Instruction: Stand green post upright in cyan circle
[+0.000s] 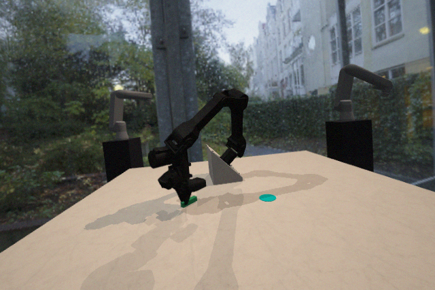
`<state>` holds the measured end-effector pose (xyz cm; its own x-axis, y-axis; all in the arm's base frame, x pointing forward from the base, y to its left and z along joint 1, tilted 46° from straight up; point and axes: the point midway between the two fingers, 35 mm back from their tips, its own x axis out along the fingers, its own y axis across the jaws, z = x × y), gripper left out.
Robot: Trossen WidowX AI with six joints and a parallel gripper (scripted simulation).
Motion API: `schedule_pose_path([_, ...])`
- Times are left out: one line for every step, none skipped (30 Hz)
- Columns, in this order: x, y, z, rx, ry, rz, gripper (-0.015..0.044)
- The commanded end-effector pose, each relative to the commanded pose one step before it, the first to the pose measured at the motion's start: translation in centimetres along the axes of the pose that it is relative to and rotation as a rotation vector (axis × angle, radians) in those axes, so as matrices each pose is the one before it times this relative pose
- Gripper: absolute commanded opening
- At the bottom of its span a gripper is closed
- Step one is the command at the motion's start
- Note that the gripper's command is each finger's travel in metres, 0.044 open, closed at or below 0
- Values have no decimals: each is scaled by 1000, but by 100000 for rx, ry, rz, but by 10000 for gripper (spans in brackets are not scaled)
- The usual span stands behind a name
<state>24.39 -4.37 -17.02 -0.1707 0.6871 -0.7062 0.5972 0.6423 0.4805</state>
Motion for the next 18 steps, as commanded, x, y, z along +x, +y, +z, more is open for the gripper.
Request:
schedule_pose_path([-29,102,41,245,-328,562,22])
schedule_pose_path([0,0,0,0,0,0,22])
schedule_pose_path([-48,1,11,1,-6,-5,22])
schedule_pose_path([-145,4,33,4,-18,-14,22])
schedule_pose_path([-242,6,53,7,-30,-23,22])
schedule_pose_path([-294,7,61,9,-35,-28,22])
schedule_pose_path([-296,6,58,9,-33,-27,22])
schedule_pose_path([-297,5,55,9,-31,-26,22])
schedule_pose_path([-299,4,51,8,-29,-25,22])
schedule_pose_path([-300,4,48,8,-28,-25,22])
schedule_pose_path([-302,3,45,8,-26,-24,22])
schedule_pose_path([-303,2,41,8,-24,-23,22])
schedule_pose_path([-304,2,38,8,-23,-22,22])
schedule_pose_path([-306,1,35,8,-21,-22,22])
schedule_pose_path([-307,0,31,7,-19,-21,22])
schedule_pose_path([-308,0,28,7,-18,-20,22])
schedule_pose_path([-309,-1,24,7,-16,-19,22])
schedule_pose_path([-310,-2,21,7,-14,-18,22])
